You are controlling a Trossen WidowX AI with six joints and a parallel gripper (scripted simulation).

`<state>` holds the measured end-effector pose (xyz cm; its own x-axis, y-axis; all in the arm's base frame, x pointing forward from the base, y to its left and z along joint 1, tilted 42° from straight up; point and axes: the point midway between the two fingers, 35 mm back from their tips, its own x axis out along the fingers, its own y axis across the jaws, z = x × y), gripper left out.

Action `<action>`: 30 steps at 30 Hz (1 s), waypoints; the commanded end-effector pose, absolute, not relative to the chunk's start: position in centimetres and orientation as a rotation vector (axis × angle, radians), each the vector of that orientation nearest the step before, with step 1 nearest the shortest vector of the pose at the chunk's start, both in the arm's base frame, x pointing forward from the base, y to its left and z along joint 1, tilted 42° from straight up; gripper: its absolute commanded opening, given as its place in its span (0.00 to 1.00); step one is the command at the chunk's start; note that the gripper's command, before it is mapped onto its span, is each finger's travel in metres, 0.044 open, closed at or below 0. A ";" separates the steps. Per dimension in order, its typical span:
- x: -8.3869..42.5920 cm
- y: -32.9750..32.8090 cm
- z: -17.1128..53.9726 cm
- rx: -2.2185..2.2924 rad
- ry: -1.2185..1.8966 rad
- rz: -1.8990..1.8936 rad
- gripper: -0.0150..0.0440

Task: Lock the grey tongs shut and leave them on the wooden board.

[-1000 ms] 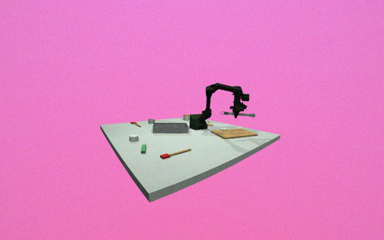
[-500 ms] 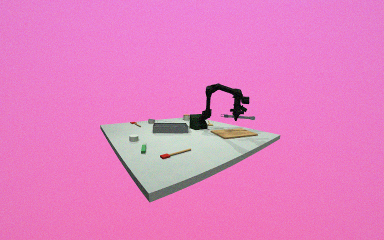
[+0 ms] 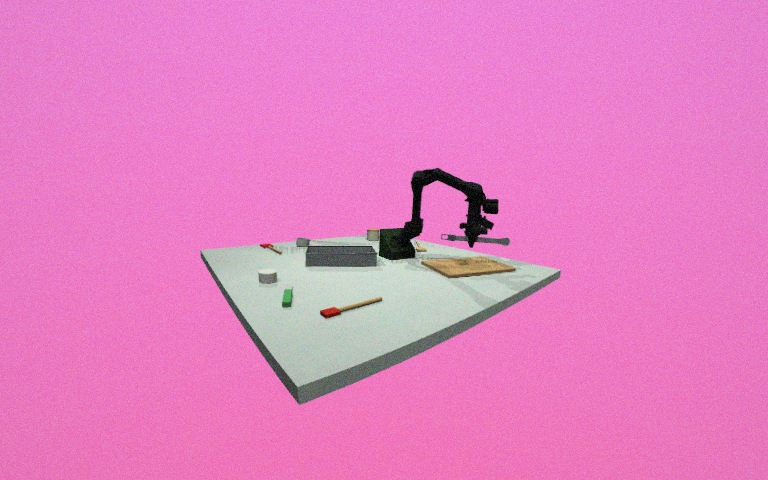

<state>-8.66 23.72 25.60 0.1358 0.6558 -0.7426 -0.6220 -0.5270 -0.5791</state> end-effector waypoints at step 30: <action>-7.4 26.6 22.1 -1.399 -0.056 1.601 0.00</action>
